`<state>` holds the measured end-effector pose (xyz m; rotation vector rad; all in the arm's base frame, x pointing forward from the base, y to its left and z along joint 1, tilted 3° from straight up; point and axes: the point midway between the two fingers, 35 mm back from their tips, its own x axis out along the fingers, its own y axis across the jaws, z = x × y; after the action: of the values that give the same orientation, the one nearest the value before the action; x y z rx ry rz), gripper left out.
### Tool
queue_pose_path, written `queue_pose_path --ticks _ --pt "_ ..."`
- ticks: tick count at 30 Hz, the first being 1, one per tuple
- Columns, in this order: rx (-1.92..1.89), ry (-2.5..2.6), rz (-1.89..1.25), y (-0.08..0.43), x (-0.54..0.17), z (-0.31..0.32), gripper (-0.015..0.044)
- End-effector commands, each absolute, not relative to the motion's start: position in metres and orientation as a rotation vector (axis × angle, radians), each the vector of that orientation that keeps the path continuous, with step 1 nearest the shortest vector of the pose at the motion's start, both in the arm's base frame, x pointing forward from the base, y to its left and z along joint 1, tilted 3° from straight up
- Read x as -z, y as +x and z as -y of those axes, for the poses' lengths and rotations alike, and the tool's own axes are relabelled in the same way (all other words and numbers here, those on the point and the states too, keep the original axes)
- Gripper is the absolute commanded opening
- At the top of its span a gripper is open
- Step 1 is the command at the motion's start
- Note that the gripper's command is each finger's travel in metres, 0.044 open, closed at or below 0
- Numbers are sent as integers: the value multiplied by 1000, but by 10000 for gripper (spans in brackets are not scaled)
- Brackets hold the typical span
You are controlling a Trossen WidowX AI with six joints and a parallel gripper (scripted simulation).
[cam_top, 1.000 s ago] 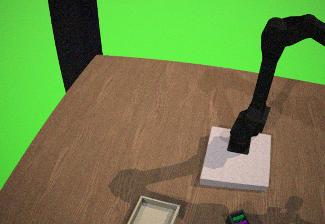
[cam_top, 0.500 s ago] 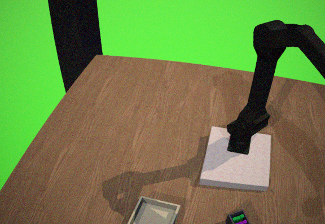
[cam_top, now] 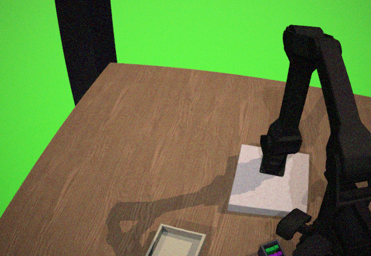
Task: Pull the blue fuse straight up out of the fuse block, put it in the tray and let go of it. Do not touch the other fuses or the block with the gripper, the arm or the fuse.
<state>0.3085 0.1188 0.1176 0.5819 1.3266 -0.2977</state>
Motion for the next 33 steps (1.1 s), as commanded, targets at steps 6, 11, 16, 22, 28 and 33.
queue_pose_path --ticks 6,11,16,22,28,33 --pt "712 820 -1388 281 -97 -58 69" --pt "712 820 -1388 281 -96 -58 69" --pt "712 820 -1388 281 -92 -58 69" --pt "712 820 -1388 281 -86 -58 69" --pt "712 820 -1388 281 -80 -58 69" --pt "712 820 -1388 281 -75 -58 69"
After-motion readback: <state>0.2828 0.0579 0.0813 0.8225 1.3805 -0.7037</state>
